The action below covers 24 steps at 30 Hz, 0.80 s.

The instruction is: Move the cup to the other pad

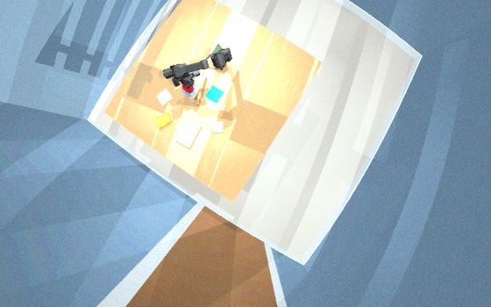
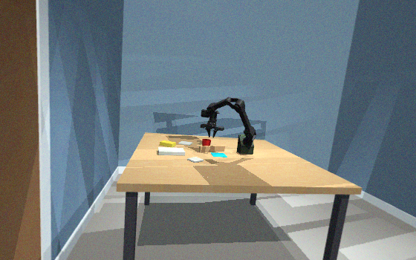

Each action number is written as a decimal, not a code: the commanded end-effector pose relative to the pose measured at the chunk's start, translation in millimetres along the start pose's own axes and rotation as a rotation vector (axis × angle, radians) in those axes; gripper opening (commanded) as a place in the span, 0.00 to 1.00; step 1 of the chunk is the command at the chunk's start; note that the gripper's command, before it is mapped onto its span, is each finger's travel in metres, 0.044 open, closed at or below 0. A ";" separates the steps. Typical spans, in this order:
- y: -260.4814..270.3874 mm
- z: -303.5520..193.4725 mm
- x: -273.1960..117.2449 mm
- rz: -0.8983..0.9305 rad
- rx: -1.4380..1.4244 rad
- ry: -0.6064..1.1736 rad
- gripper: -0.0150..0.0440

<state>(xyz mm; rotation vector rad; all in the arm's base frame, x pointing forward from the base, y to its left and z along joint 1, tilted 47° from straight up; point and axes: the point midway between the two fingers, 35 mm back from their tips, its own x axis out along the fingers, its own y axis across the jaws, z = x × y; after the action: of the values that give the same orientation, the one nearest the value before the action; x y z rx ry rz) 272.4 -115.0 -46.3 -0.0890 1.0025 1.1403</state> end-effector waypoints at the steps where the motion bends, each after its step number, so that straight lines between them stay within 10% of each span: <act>1: -2.3 3.0 -2.4 0.001 -0.023 -0.015 0.50; 24: -4.4 4.6 31.2 0.001 -0.023 -0.015 0.50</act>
<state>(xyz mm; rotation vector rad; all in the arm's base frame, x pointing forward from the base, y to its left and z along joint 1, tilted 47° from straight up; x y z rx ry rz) 281.2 -96.8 -64.0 -0.1080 0.9750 1.1520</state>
